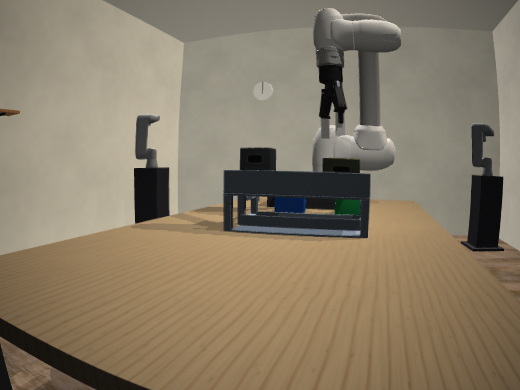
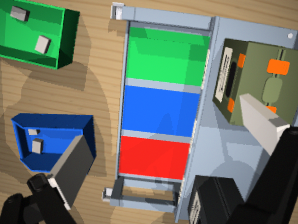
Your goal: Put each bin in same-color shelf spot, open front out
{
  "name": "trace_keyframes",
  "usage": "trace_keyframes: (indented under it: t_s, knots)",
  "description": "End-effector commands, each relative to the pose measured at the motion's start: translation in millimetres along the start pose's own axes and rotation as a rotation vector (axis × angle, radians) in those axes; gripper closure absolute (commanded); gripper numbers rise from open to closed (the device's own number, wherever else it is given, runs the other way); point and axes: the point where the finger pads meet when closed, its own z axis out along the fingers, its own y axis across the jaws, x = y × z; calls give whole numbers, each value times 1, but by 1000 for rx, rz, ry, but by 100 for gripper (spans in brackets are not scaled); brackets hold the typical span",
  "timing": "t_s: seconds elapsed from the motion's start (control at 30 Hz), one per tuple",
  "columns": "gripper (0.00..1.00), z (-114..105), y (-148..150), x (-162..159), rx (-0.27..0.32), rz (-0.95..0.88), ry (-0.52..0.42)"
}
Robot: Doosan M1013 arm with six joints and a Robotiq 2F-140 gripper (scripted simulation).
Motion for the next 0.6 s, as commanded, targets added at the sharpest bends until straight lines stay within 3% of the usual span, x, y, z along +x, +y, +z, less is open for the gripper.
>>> trace_keyframes:
  t_s: [0.0,0.57]
  knots:
    - [0,-4,2,-1,1,62,-1]
    - [0,-30,14,-10,3,452,-4]
